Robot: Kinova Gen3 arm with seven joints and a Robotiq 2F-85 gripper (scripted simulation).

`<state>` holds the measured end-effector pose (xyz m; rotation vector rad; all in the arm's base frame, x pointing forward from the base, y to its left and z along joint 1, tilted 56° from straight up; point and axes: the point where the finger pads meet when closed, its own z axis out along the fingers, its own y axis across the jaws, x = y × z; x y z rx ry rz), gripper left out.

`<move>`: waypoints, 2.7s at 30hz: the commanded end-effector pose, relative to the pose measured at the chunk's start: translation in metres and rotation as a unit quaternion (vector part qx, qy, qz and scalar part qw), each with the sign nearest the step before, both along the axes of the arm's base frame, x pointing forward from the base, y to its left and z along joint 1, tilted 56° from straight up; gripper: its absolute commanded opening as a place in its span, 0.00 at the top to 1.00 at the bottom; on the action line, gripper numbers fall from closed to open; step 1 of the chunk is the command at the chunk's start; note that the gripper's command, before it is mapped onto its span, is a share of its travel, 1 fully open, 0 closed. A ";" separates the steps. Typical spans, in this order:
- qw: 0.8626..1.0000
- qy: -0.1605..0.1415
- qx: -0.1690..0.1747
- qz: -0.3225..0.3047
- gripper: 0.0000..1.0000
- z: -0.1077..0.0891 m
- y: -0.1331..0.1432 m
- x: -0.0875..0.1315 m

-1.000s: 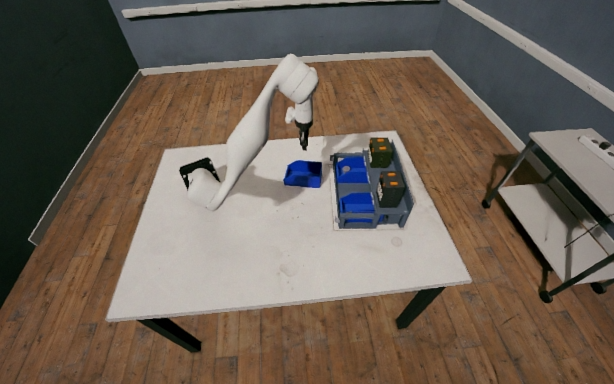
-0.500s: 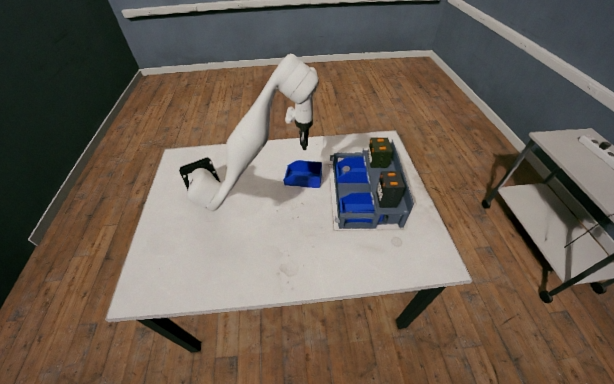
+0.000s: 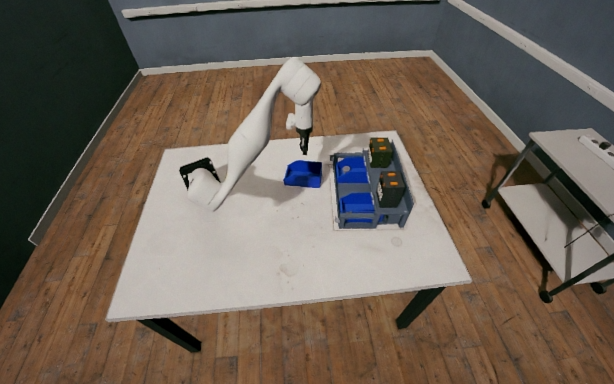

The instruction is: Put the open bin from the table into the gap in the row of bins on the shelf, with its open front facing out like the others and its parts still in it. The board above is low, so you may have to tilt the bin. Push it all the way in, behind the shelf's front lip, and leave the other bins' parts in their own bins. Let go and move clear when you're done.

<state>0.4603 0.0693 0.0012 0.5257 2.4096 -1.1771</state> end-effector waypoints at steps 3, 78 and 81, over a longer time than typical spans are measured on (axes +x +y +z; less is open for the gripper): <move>1.000 0.000 0.000 0.001 0.65 0.000 0.001 0.000; 1.000 0.000 0.000 0.001 0.65 -0.020 -0.028 0.007; 1.000 0.000 0.000 0.001 0.65 -0.020 -0.027 0.007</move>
